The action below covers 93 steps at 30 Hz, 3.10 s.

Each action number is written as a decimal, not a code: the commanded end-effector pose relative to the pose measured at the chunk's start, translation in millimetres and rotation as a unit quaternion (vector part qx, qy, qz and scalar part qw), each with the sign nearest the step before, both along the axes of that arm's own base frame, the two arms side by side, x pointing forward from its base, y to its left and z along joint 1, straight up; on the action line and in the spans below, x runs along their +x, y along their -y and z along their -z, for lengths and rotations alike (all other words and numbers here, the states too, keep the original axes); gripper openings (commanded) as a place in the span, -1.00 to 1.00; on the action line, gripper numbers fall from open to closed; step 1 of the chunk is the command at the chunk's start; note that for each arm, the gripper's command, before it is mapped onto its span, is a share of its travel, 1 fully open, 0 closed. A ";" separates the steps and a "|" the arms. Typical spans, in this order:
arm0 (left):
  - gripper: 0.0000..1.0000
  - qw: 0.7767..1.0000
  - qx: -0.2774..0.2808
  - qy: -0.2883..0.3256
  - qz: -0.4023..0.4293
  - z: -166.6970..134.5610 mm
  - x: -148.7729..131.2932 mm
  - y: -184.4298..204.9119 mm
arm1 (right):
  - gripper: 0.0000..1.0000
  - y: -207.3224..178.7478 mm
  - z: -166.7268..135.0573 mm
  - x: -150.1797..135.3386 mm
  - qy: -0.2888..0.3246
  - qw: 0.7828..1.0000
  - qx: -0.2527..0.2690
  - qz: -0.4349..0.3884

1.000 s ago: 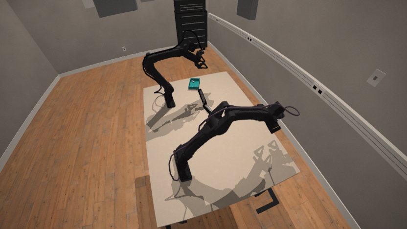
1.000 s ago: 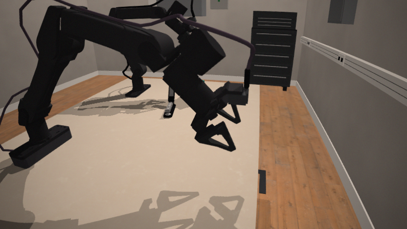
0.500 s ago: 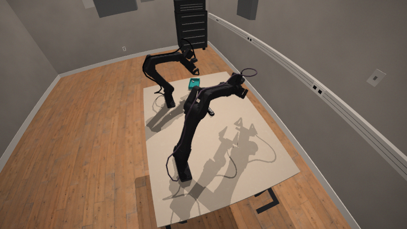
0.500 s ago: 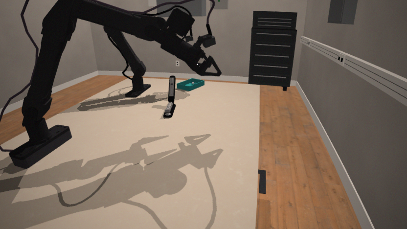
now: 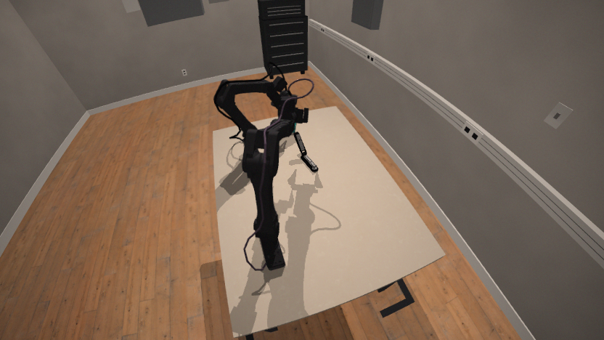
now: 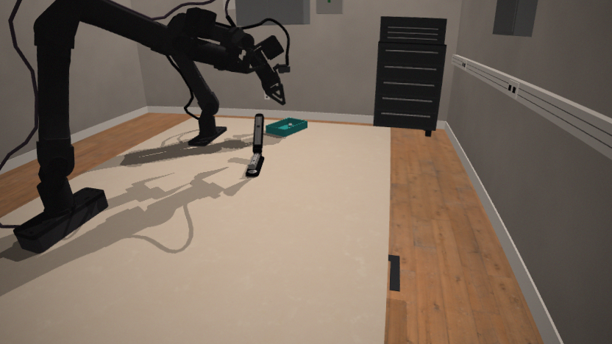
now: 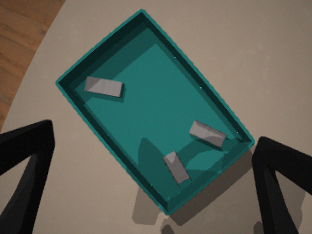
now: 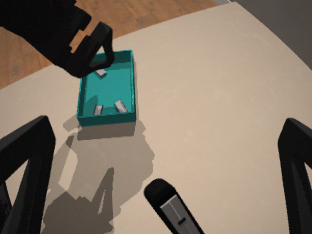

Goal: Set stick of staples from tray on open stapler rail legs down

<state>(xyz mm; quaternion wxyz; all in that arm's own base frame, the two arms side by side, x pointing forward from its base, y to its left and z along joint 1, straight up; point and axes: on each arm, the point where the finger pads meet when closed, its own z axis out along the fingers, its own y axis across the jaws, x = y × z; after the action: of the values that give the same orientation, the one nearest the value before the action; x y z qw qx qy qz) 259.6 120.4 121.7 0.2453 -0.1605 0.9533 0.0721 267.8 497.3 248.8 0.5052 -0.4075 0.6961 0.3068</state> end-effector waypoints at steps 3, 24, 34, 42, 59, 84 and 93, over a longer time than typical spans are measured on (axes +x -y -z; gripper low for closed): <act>1.00 1.000 0.005 0.014 -0.009 -4.6 3.7 -5.4 | 1.00 -10.8 -34.6 -55.1 0.049 0.997 0.049 -0.037; 1.00 0.994 0.084 -0.027 0.069 -3.5 7.1 -15.7 | 1.00 -12.7 -30.5 -78.9 0.045 0.996 0.043 -0.059; 1.00 0.938 0.217 -0.138 0.231 9.6 15.3 -31.3 | 1.00 -15.1 -31.0 -77.9 0.042 0.996 0.046 -0.060; 1.00 0.879 0.282 -0.208 0.322 15.8 19.0 -39.9 | 1.00 -15.1 -31.0 -77.9 0.042 0.996 0.046 -0.060; 1.00 0.649 0.387 -0.389 0.527 28.7 28.8 -56.6 | 1.00 -15.1 -31.0 -77.9 0.042 0.996 0.046 -0.060; 1.00 0.421 0.345 -0.522 0.657 57.1 20.7 -75.7 | 1.00 -15.1 -31.0 -77.9 0.042 0.996 0.046 -0.060; 1.00 0.418 0.341 -0.523 0.660 60.1 17.3 -74.9 | 1.00 -15.1 -31.0 -77.9 0.042 0.996 0.046 -0.060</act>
<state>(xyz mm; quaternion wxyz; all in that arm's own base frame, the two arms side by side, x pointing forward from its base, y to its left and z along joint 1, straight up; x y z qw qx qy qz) 270.5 191.4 54.3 -0.2929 0.6889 0.6095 0.2611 190.8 514.6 267.2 0.5233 -0.4419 0.6414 0.3456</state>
